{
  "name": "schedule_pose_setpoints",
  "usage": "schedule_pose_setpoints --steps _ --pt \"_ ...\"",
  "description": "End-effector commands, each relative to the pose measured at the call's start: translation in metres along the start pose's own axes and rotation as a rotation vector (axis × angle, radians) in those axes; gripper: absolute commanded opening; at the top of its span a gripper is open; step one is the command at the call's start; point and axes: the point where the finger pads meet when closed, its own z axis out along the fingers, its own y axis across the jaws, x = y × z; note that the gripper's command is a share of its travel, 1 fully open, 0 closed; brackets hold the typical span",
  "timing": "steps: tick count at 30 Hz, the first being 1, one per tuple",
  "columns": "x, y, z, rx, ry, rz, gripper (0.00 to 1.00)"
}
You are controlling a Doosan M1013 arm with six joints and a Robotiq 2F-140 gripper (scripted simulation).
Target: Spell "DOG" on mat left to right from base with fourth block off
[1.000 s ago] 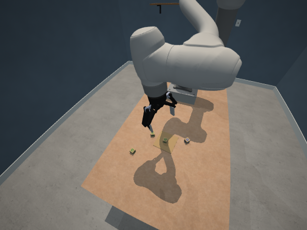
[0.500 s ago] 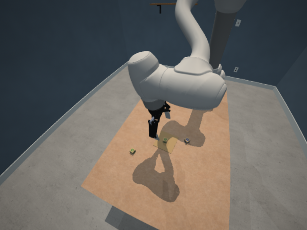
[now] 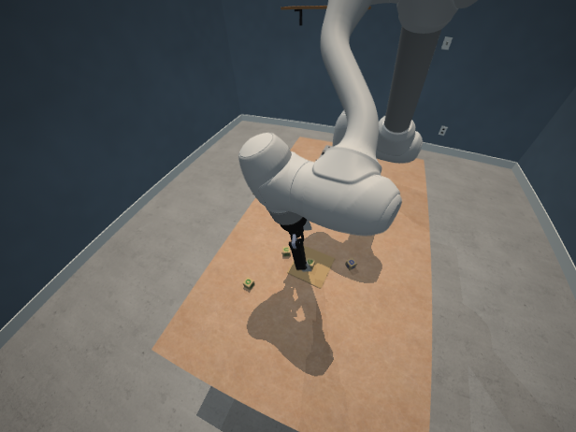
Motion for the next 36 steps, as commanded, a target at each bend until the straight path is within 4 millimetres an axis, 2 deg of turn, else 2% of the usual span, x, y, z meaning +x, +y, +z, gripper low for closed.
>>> schedule_pose_setpoints --steps 1,9,16,36 --pt "-0.001 -0.001 0.011 0.002 0.015 -0.081 1.0" --pt "-0.004 -0.005 0.047 0.013 0.052 -0.331 1.0" --pt "-0.006 -0.007 0.064 0.015 0.07 -0.45 1.0" --pt "-0.006 -0.008 0.07 0.015 0.077 -0.494 1.0"
